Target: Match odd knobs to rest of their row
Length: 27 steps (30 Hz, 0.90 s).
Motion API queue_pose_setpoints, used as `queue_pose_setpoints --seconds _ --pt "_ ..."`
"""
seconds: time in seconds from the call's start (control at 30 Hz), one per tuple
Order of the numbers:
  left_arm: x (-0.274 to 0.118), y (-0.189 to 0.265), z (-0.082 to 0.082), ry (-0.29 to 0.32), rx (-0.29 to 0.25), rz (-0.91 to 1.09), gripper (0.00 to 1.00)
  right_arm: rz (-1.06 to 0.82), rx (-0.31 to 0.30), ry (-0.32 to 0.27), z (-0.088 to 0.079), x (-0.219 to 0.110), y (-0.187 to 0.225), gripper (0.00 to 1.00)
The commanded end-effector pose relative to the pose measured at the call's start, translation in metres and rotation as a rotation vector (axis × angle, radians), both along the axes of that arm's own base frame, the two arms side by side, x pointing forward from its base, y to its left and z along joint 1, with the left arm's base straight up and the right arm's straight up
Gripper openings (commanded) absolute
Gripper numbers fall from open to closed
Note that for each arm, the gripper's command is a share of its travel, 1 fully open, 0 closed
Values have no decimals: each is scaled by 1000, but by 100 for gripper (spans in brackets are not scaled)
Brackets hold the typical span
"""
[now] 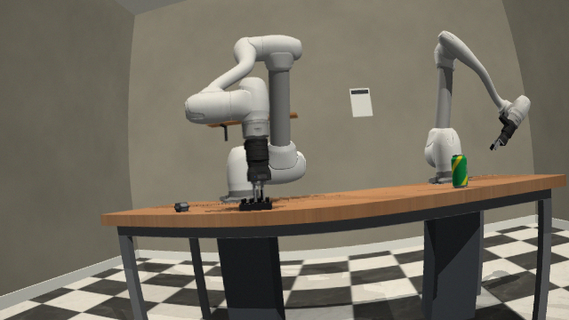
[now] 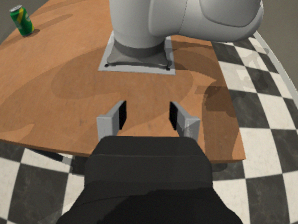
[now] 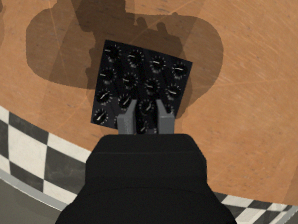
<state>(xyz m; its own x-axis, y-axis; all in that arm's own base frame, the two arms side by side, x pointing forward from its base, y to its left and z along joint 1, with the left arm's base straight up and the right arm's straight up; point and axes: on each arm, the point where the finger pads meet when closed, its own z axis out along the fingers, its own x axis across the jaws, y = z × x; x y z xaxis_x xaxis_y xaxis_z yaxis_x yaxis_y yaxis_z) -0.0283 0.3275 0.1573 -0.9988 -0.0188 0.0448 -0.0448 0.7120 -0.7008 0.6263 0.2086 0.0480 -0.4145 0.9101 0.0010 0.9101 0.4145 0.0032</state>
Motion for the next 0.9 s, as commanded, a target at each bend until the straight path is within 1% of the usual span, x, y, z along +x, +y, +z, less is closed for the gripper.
queue_pose_setpoints --seconds 0.0,0.13,0.2,0.27,0.5,0.57,0.63,0.83,0.87 --pt "1 -4 2 -7 -7 1 100 -6 -5 4 0 1 -1 46" --pt "1 -4 2 -7 -7 1 100 -6 -5 4 0 1 -1 46" --pt "1 -4 2 -7 -7 1 100 -6 -5 1 4 2 -1 46" --pt "1 -4 2 -7 -7 1 100 -6 -5 1 4 2 -1 46" --pt "1 -4 2 -7 -7 1 100 -6 -4 -2 33 2 -1 46" --pt "1 -4 2 -7 -7 1 100 -6 -4 -2 39 2 -1 46" --pt "1 -4 2 -7 -7 1 100 -6 -4 -2 42 2 -1 46" --pt "1 -4 2 -7 -7 1 100 -6 -5 1 41 1 -1 46" --pt "1 -4 2 -7 -7 1 100 -6 -5 1 40 1 -1 100"
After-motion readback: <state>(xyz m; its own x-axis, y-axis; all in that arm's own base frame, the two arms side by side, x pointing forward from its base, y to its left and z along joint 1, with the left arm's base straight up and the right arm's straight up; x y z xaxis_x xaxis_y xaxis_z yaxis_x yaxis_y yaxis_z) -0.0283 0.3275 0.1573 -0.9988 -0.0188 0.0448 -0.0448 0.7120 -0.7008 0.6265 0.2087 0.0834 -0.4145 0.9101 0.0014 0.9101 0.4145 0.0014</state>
